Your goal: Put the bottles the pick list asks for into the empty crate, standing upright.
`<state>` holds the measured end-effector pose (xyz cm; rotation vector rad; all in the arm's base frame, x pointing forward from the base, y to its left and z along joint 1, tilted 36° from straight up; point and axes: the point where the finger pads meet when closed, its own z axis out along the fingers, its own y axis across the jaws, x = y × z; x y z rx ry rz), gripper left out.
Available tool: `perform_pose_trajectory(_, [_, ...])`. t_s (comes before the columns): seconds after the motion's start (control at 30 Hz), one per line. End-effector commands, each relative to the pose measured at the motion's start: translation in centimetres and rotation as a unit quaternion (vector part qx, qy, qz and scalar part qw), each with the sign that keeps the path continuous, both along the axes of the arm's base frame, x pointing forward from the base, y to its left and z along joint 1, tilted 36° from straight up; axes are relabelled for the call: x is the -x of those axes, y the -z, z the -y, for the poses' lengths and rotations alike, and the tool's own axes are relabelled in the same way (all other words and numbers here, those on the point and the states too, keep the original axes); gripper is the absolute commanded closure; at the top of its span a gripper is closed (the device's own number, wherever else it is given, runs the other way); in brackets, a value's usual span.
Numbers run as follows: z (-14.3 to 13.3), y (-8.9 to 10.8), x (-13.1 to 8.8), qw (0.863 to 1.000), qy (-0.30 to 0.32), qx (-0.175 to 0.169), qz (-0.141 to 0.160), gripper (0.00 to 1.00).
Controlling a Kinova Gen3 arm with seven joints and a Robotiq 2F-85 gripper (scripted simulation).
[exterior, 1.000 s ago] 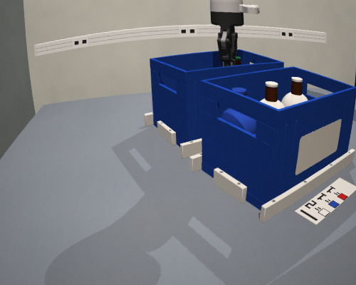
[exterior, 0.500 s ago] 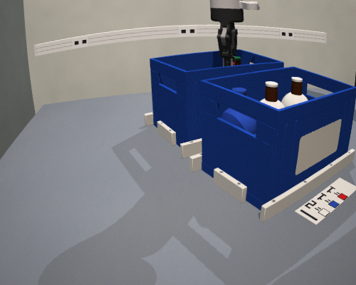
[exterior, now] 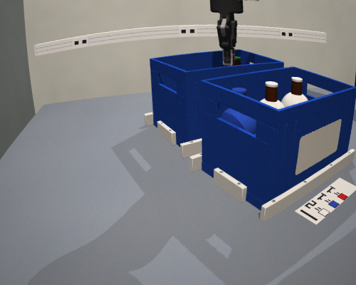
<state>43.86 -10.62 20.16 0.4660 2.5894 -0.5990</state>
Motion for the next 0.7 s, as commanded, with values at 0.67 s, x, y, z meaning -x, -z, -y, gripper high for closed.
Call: perform_pose_trajectory(0.67, [-1.8, -3.0, 1.2, 1.000, 0.000, 0.000, 0.001, 0.90])
